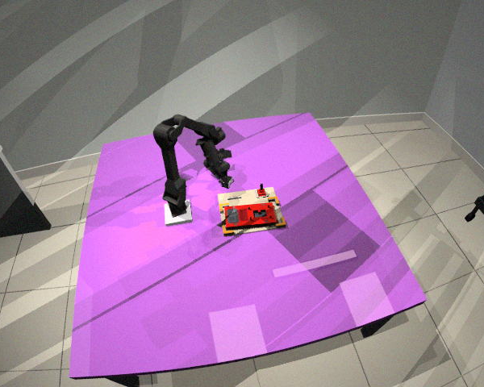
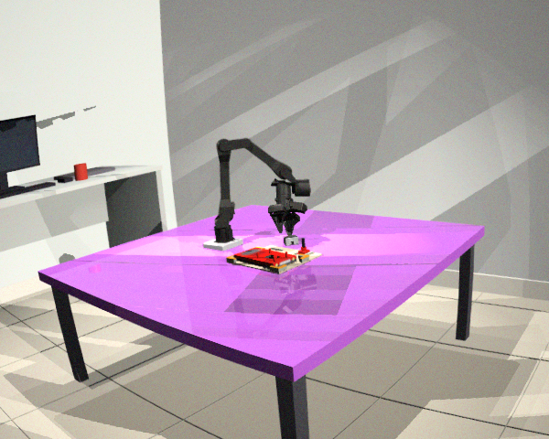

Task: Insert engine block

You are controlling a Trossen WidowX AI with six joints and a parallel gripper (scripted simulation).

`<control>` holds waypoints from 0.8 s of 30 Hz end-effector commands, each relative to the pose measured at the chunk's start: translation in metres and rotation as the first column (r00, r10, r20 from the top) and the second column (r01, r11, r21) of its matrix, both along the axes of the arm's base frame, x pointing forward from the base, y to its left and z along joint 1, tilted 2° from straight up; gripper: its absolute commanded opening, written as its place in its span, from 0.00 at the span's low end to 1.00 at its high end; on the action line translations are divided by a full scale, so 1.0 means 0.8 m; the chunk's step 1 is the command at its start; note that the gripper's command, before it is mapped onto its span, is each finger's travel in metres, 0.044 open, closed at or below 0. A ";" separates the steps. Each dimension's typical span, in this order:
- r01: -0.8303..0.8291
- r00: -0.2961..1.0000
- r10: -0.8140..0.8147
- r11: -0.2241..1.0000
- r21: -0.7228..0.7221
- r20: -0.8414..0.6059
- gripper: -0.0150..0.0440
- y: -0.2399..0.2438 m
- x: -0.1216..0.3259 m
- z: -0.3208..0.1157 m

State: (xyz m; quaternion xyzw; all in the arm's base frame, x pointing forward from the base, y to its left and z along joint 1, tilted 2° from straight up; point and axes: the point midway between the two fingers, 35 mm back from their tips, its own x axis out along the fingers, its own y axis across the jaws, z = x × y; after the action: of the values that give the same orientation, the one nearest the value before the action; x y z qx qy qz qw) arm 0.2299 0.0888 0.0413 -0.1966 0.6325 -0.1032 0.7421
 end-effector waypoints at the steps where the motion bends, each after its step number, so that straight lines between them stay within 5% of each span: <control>1: 0.117 0.992 -0.119 0.992 0.052 0.040 1.00 0.001 0.003 0.005; 12: 0.441 0.882 -0.462 0.878 0.183 0.090 1.00 0.000 0.005 0.008; 24: 0.721 0.629 -0.773 0.619 0.312 0.083 1.00 -0.001 0.007 0.012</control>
State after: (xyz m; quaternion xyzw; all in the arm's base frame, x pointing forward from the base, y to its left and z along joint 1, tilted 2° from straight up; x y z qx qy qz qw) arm 0.2330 0.0867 0.0467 0.1497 0.5946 -0.3232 0.7209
